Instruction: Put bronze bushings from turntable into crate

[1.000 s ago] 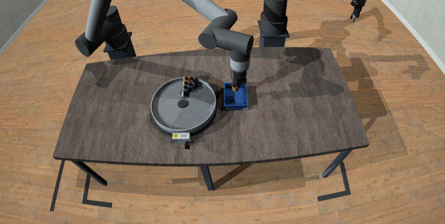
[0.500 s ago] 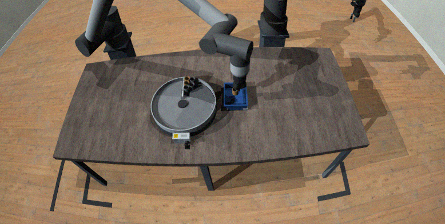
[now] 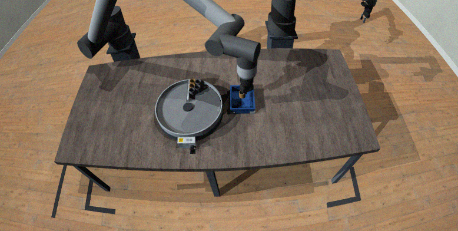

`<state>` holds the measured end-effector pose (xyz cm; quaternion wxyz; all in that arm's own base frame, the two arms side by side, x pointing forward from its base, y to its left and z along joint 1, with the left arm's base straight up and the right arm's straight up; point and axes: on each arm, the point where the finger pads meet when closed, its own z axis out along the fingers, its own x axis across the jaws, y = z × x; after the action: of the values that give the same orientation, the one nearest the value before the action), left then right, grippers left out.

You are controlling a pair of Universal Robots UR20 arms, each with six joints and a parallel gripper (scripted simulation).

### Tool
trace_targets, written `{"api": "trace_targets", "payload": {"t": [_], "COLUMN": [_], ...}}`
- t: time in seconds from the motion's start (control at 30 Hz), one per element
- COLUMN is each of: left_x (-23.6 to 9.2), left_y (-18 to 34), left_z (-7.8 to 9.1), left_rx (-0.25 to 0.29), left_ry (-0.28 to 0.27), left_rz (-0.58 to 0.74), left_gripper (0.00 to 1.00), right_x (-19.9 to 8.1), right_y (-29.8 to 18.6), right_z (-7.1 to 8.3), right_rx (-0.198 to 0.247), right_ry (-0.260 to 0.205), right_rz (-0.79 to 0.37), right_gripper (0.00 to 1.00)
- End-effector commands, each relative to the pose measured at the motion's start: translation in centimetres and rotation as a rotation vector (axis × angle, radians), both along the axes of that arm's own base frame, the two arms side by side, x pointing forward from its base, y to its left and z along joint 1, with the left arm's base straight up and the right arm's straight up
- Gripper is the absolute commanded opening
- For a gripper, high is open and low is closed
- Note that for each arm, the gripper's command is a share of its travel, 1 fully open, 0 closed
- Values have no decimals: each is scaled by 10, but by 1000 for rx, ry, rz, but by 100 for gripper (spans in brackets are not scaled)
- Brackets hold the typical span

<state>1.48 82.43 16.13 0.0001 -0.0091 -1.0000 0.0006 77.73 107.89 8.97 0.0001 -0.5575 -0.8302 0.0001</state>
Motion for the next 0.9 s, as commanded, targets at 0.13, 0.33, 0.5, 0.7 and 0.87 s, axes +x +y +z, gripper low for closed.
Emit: {"api": "trace_targets", "payload": {"t": [0.13, 0.33, 0.5, 0.7, 0.87], "left_x": [0, 0, 0, 0, 0], "left_y": [0, 0, 0, 0, 0], "left_z": [1, 1, 1, 1, 1], "left_rx": [1, 1, 1, 1, 1], "left_ry": [0, 0, 0, 0, 0], "left_rz": [0, 0, 0, 0, 0], "left_gripper": [100, 100, 100, 100, 100], "right_x": [0, 0, 0, 0, 0], "right_y": [0, 0, 0, 0, 0], "right_z": [1, 1, 1, -1, -6], "right_rx": [1, 1, 1, 1, 1], "right_ry": [-1, -1, -1, -1, -1], "right_rz": [0, 0, 0, 0, 0], "right_gripper": [0, 0, 0, 0, 0]}}
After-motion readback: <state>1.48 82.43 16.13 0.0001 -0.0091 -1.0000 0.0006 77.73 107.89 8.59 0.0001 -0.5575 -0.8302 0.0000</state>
